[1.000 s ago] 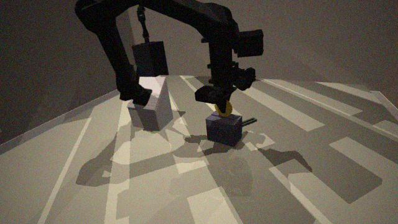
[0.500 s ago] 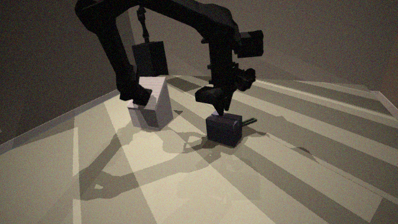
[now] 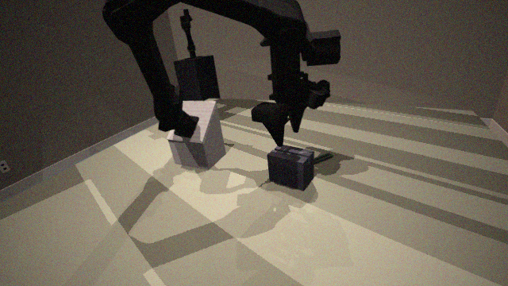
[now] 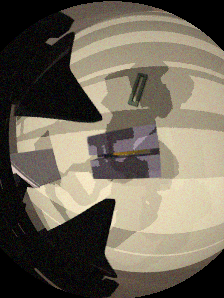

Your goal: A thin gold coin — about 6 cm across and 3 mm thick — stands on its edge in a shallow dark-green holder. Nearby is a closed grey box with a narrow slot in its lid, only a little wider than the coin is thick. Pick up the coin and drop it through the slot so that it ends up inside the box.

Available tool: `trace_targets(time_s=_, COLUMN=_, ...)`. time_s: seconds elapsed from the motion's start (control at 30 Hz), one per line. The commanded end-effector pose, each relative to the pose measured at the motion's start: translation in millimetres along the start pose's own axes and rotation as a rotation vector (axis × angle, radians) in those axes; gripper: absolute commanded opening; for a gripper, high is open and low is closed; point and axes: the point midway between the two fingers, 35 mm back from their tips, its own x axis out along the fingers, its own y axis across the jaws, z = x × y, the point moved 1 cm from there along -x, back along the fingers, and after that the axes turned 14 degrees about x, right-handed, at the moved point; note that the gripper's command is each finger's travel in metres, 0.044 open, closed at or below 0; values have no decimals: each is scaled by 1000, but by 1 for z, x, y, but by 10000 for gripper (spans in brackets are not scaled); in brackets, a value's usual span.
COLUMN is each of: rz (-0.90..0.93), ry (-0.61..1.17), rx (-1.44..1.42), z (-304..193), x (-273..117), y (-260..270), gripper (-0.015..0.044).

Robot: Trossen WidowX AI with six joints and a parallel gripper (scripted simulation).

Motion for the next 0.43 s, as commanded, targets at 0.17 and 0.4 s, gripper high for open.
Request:
trace_targets(time_s=0.17, rz=6, ry=-7, rx=3, z=-1, x=-38, y=-2, gripper=440)
trace_targets(time_s=0.4, rz=6, ry=-7, rx=3, z=-1, x=-38, y=-2, gripper=440)
